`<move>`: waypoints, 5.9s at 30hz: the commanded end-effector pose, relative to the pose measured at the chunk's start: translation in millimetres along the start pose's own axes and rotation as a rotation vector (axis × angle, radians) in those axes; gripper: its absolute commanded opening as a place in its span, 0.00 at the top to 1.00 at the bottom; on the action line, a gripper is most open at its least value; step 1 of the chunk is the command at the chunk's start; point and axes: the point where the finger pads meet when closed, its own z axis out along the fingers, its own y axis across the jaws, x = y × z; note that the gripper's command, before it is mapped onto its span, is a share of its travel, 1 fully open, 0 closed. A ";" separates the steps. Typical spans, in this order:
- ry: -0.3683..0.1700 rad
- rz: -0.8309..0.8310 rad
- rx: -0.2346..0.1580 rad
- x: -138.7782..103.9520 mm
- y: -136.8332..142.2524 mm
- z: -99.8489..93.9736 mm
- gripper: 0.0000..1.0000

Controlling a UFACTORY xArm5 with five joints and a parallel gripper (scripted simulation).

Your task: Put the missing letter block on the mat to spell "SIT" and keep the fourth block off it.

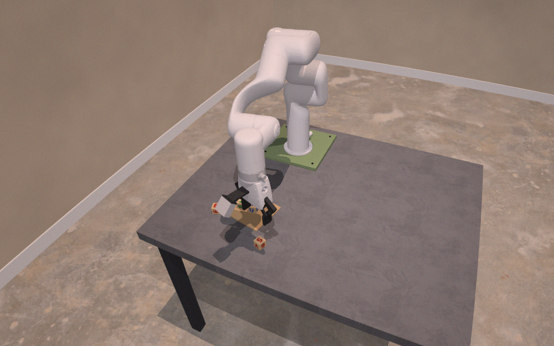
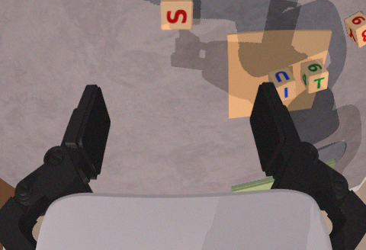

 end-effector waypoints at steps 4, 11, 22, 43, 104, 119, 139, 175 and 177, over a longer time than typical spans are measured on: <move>0.003 0.002 0.002 1.0 -0.8 -1.6 0.00; 0.003 0.039 0.002 1.0 -0.8 -1.0 0.00; 0.003 0.301 0.002 1.3 -0.9 2.9 0.00; 0.002 0.777 0.003 1.6 -1.0 10.0 0.00; 0.000 2.155 0.005 2.2 -0.9 30.5 0.00; -0.001 2.495 0.005 2.2 -0.9 35.6 0.00; -0.002 2.949 0.005 2.1 -0.7 42.3 0.00; -0.003 3.141 0.005 2.1 -0.6 45.1 0.31; -0.003 3.141 0.005 2.1 -0.6 45.1 0.31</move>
